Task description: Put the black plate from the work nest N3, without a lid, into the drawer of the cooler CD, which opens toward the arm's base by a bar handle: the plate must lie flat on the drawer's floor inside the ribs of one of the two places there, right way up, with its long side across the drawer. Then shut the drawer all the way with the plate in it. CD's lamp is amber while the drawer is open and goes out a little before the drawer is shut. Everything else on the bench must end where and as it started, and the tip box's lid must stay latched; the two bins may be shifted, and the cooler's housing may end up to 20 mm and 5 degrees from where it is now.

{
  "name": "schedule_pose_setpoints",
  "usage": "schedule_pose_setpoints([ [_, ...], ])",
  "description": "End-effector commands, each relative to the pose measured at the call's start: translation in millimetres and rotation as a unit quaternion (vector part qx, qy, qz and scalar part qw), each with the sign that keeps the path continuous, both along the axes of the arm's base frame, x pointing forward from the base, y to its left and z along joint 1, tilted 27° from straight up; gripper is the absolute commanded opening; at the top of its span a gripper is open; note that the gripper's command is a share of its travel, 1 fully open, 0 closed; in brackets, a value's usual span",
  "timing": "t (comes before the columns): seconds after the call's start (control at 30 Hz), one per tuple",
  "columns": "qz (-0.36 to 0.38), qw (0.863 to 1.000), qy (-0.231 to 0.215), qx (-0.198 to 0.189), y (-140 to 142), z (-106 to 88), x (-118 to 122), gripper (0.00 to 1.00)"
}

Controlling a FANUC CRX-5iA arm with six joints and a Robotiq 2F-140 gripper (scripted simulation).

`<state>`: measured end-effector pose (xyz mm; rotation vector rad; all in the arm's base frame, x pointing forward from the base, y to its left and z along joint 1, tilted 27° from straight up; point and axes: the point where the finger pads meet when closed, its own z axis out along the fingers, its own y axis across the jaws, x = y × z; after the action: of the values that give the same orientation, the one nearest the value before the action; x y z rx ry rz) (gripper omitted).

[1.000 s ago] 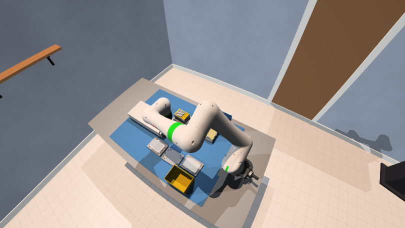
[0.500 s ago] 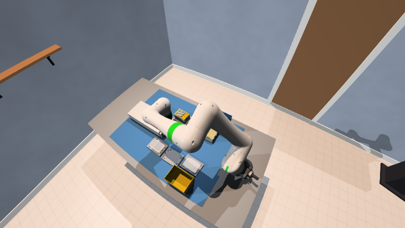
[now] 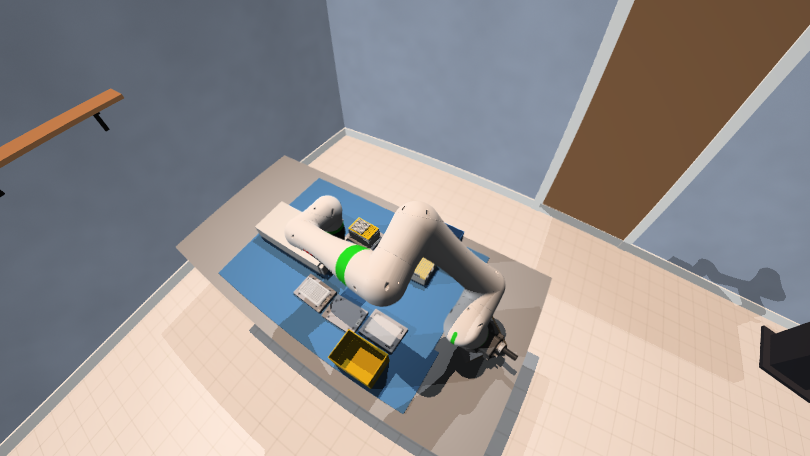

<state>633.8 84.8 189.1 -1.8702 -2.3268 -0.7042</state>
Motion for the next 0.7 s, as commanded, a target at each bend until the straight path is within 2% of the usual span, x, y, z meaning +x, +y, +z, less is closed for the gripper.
schedule_pose_setpoints([
  [0.0,0.000,1.000,0.000,0.000,-0.6,-0.7,-2.7,0.00],
  [0.67,0.000,1.000,0.000,0.000,-4.2,-8.0,-25.3,0.00],
])
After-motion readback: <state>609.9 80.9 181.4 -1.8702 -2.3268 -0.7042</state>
